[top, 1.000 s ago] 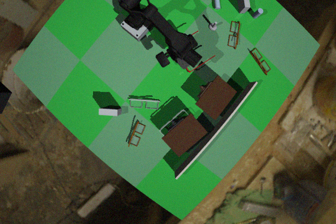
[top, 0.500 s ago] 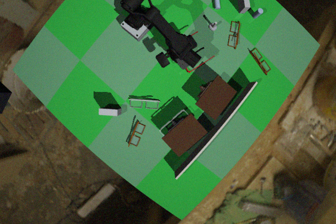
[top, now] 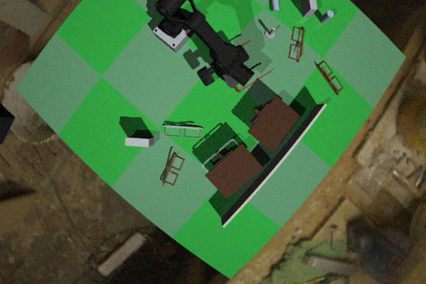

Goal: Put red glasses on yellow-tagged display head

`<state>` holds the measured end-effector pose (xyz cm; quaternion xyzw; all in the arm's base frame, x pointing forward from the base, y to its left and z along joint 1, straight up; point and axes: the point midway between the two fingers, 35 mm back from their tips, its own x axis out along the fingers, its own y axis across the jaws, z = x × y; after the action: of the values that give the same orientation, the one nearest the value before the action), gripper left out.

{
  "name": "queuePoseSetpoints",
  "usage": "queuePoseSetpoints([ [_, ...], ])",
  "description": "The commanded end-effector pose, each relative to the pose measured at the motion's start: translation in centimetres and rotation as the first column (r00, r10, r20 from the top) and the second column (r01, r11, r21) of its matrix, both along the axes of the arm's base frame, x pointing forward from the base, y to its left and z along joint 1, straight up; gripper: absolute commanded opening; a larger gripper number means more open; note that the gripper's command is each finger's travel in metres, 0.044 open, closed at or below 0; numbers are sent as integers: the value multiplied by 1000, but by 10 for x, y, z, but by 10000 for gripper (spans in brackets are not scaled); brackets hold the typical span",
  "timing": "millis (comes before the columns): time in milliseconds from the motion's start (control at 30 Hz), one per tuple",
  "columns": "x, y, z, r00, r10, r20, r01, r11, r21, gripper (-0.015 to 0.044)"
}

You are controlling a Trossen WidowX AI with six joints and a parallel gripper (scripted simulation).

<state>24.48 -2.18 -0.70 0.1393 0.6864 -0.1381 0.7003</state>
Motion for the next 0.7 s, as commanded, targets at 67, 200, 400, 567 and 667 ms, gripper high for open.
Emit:
queuePoseSetpoints([
  [67,-2,0,-7,1000,5,-1,-5,1000,-3,0],
  [200,-3,0,-11,1000,5,-1,-5,1000,-3,0],
  [400,-4,0,-17,1000,5,-1,-5,1000,-3,0],
  [567,-2,0,-14,1000,0,0,0,1000,0,105],
  [667,-2,0,-14,1000,0,0,0,1000,0,107],
])
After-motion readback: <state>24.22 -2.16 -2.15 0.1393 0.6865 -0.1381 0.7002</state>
